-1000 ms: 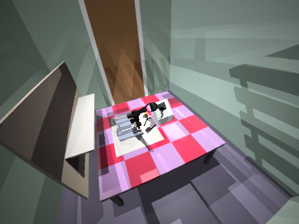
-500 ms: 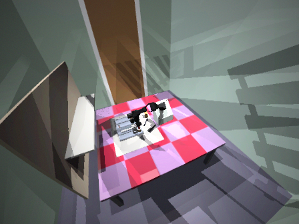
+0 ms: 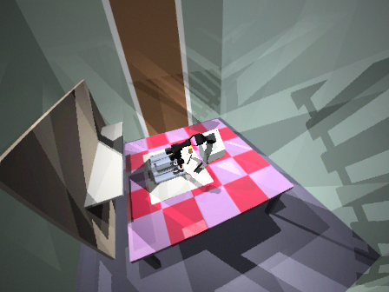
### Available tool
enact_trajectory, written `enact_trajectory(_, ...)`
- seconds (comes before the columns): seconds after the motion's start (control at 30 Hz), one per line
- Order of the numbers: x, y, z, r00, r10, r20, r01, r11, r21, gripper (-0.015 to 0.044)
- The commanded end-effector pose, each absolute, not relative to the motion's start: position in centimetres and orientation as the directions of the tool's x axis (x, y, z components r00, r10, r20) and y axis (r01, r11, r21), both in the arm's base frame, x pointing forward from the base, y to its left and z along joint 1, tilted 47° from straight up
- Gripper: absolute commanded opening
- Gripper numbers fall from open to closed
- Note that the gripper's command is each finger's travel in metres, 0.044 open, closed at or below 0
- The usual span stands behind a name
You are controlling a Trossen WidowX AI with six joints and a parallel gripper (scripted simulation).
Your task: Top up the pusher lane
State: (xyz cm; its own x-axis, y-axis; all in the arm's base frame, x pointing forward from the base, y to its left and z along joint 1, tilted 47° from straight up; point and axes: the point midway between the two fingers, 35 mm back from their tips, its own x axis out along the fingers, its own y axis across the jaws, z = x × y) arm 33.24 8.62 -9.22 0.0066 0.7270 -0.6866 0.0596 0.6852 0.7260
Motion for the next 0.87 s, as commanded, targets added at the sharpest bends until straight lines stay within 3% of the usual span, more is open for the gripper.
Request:
enact_trajectory(0.0, 33.2, 8.6, -9.2, 0.007, 0.728, -0.686, 0.056, 0.684, 0.727, 0.0277)
enact_trajectory(0.47, 33.1, 7.1, -7.9, 0.008, 0.727, -0.686, 0.056, 0.685, 0.727, 0.0277)
enact_trajectory(0.83, 30.0, 7.2, -7.8, 0.006, 0.727, -0.686, 0.057, 0.685, 0.726, 0.0277)
